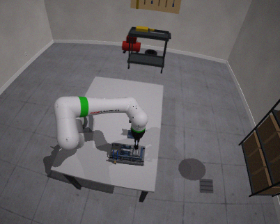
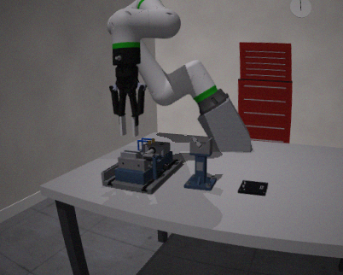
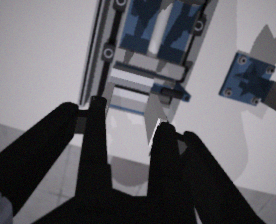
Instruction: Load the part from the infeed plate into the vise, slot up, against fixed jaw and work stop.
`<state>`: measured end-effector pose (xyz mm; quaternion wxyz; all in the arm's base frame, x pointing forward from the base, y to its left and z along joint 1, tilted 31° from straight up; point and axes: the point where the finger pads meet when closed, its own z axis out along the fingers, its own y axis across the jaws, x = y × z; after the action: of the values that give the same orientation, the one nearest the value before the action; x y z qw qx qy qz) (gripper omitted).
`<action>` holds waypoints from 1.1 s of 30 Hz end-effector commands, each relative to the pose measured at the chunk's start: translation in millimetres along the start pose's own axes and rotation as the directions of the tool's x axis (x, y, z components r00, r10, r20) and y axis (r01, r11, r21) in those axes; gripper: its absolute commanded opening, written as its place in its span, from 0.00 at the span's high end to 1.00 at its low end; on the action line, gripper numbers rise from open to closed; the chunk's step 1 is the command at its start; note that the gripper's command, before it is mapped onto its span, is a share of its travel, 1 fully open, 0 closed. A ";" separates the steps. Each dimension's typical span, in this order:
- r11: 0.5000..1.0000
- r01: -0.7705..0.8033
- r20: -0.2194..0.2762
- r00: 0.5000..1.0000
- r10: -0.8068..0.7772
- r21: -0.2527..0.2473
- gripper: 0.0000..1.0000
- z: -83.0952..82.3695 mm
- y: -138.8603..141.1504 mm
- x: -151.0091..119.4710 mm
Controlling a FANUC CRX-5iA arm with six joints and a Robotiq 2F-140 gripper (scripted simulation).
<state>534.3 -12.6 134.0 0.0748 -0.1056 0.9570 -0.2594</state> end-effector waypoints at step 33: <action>1.000 0.000 0.000 1.000 0.000 0.000 1.00 -0.2 -9.4 0.0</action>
<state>534.6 -14.9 135.3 0.0748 -0.1054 0.9571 -0.2594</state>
